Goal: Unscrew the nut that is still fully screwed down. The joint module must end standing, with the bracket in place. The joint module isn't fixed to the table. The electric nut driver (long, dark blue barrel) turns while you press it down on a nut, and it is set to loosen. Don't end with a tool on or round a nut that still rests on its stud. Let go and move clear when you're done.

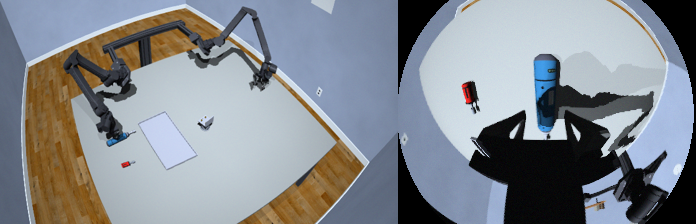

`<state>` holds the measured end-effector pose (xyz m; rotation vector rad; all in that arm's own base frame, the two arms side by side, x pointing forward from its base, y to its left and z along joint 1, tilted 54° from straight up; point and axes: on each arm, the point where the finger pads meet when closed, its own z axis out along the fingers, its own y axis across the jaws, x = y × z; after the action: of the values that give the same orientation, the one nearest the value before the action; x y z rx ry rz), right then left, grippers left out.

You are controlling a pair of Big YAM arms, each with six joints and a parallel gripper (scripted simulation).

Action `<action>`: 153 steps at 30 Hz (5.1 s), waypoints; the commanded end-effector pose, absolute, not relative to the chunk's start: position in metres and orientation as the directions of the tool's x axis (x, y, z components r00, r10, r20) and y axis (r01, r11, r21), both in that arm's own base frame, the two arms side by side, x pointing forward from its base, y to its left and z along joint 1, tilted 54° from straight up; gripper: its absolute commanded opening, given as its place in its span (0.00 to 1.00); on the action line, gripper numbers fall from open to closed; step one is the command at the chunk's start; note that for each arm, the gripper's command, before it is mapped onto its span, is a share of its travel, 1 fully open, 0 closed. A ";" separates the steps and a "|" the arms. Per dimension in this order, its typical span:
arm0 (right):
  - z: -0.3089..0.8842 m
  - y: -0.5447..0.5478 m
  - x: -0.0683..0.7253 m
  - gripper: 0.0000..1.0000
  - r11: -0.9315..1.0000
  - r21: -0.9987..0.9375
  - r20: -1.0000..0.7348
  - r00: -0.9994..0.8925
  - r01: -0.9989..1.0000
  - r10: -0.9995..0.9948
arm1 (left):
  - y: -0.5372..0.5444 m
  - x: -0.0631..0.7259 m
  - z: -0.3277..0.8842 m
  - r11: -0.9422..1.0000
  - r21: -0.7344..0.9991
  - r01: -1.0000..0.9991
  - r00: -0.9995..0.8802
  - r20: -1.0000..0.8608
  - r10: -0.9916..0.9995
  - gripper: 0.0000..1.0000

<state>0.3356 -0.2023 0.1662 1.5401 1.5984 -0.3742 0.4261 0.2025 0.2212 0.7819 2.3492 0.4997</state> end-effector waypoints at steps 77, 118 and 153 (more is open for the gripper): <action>0.173 -0.202 0.338 0.65 0.195 0.350 -0.738 0.142 0.916 0.660 | 0.292 0.109 0.355 0.595 0.547 -0.589 -0.746 -0.651 -0.140 0.86; 0.202 -0.199 0.370 0.65 0.561 -0.069 -0.798 -0.384 0.825 0.466 | 0.292 0.109 0.355 0.595 0.547 -0.589 -0.746 -0.651 -0.140 0.86; 0.232 -0.196 0.392 0.65 0.749 -0.419 -0.673 -0.729 0.514 0.125 | 0.292 0.109 0.355 0.595 0.547 -0.589 -0.746 -0.651 -0.140 0.86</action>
<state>0.3801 -0.2004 0.2225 0.5795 2.2747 -0.7780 0.1100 0.2926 0.3394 -0.5800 2.2963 1.0324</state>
